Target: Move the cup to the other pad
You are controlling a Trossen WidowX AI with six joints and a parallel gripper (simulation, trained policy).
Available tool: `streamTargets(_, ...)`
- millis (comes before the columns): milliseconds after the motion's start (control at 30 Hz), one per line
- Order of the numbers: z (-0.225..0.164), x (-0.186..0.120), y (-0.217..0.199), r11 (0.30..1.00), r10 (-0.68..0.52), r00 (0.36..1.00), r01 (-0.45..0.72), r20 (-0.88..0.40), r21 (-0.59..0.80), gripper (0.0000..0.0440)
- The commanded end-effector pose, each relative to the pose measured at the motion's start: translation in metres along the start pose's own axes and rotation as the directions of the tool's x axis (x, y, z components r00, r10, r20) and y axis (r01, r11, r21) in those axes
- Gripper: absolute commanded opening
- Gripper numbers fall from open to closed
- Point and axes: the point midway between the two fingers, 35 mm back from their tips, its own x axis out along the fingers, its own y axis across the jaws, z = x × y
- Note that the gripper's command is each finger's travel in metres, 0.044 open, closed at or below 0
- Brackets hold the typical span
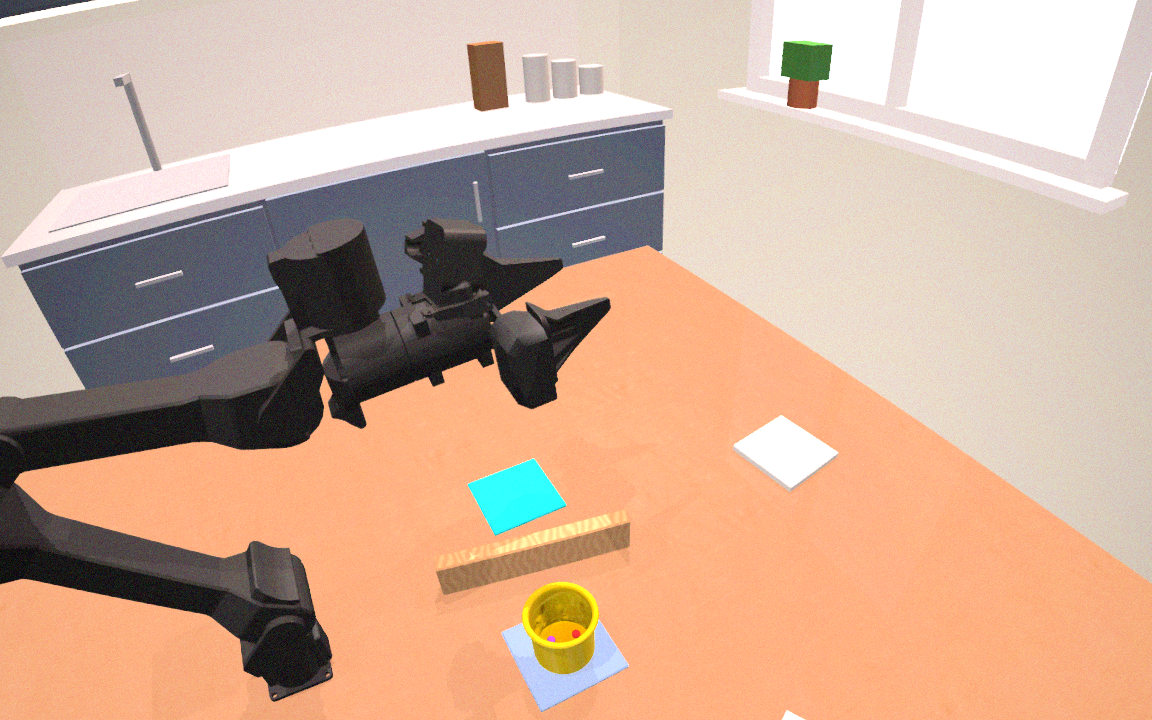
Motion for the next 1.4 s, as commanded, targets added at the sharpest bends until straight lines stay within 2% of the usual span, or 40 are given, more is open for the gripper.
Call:
streamTargets(0, -0.001, 0.000, 0.000, 1.000, 0.000, 1.000, 0.000, -0.008, 0.004, 0.0374)
streamTargets(333, -0.021, -0.001, 0.008, 0.998, 0.015, 0.991, -0.007, -0.134, 0.060, 0.0111)
streamTargets(400, -0.025, -0.001, 0.010, 0.997, 0.020, 0.986, -0.009, -0.165, 0.072, 0.0070)
streamTargets(567, -0.034, -0.001, 0.017, 0.994, 0.042, 0.969, -0.017, -0.242, 0.105, 0.0073)
streamTargets(833, -0.045, -0.002, 0.027, 0.988, 0.074, 0.929, -0.017, -0.363, 0.156, 0.0113)
streamTargets(1367, -0.069, -0.010, 0.037, 0.979, 0.092, 0.793, 0.037, -0.602, 0.199, 0.0099)
